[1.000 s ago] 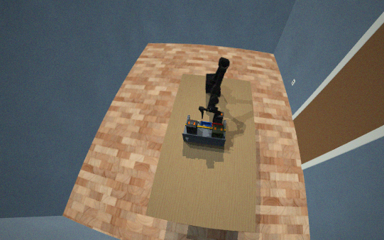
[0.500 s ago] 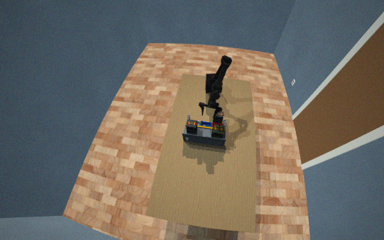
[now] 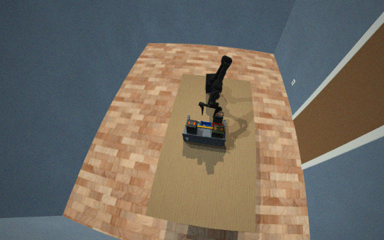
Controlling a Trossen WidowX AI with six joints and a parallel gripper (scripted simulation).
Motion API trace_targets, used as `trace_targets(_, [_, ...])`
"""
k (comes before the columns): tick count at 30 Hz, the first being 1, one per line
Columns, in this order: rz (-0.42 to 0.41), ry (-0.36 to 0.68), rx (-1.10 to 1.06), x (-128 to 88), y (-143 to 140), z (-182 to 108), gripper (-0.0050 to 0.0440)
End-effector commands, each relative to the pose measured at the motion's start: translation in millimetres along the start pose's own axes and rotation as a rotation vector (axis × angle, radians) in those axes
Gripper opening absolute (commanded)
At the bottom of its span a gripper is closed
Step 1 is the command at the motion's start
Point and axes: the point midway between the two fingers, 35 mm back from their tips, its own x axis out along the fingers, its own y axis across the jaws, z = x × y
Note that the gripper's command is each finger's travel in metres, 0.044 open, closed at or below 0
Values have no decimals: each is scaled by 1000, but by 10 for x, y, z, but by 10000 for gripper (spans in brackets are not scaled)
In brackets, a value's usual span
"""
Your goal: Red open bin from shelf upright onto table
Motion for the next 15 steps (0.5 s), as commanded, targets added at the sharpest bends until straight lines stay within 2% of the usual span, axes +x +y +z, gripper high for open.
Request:
trace_targets(1, [4, -33, -2, -60, 14, 124, 440])
trace_targets(15, [4, -35, -3, -15, 31, 85, 440])
